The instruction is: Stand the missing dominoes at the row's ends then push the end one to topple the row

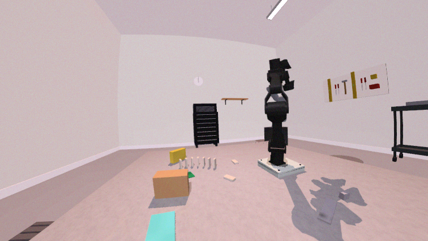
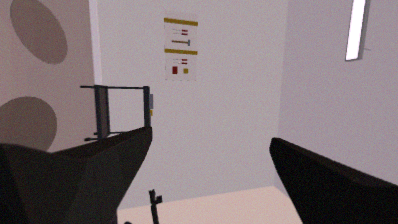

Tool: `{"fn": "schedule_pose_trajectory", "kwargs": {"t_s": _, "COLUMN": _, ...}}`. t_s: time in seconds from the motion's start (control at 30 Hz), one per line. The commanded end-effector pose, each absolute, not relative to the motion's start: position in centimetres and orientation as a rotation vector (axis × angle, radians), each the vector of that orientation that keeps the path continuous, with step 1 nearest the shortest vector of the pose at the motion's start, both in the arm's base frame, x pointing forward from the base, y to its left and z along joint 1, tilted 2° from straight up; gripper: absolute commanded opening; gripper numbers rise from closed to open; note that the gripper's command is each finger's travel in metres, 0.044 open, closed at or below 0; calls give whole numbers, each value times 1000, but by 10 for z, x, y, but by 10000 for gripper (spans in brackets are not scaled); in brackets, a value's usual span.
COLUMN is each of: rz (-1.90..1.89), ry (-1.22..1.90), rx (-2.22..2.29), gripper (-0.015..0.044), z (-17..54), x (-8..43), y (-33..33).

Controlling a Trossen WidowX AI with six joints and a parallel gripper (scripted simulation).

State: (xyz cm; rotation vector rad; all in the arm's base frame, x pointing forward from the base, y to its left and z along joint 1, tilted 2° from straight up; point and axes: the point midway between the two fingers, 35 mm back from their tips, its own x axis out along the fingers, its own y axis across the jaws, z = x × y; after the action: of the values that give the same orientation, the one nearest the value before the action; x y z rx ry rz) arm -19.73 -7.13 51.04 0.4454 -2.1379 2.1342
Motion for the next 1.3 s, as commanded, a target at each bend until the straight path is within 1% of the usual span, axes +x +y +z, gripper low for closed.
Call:
{"fn": "schedule_pose_trajectory", "kwargs": {"t_s": 0.0, "rz": 2146, "ry": -2139, "rx": 451, "gripper": 426, "z": 509, "x": -198, "y": -74}}
{"fn": "schedule_pose_trajectory", "kwargs": {"t_s": 0.03, "rz": 2183, "ry": -2144, "rx": 466, "gripper": 440, "z": 505, "x": -200, "y": -81}}
{"fn": "schedule_pose_trajectory", "kwargs": {"t_s": 0.17, "rz": 2476, "ry": -2173, "rx": 560, "gripper": 440, "z": 472, "x": -206, "y": -138}}
{"fn": "schedule_pose_trajectory", "kwargs": {"t_s": 0.3, "rz": 2789, "ry": -2198, "rx": 589, "gripper": 440, "z": 434, "x": -198, "y": -195}}
{"fn": "schedule_pose_trajectory", "kwargs": {"t_s": 0.53, "rz": 3193, "ry": -2355, "rx": 533, "gripper": 440, "z": 365, "x": -148, "y": -276}}
{"fn": "schedule_pose_trajectory", "kwargs": {"t_s": 0.7, "rz": 3381, "ry": -2436, "rx": 379, "gripper": 440, "z": 329, "x": -114, "y": -304}}
{"fn": "schedule_pose_trajectory", "kwargs": {"t_s": 0.83, "rz": 3576, "ry": -2516, "rx": 8, "gripper": 440, "z": 285, "x": -67, "y": -325}}
{"fn": "schedule_pose_trajectory", "kwargs": {"t_s": 1.0, "rz": 3640, "ry": -2615, "rx": -712, "gripper": 440, "z": 228, "x": -1, "y": -332}}
{"fn": "schedule_pose_trajectory", "kwargs": {"t_s": 1.13, "rz": 3460, "ry": -2616, "rx": -1456, "gripper": 440, "z": 183, "x": 52, "y": -322}}
{"fn": "schedule_pose_trajectory", "kwargs": {"t_s": 1.27, "rz": 3091, "ry": -2554, "rx": -2065, "gripper": 440, "z": 143, "x": 101, "y": -296}}
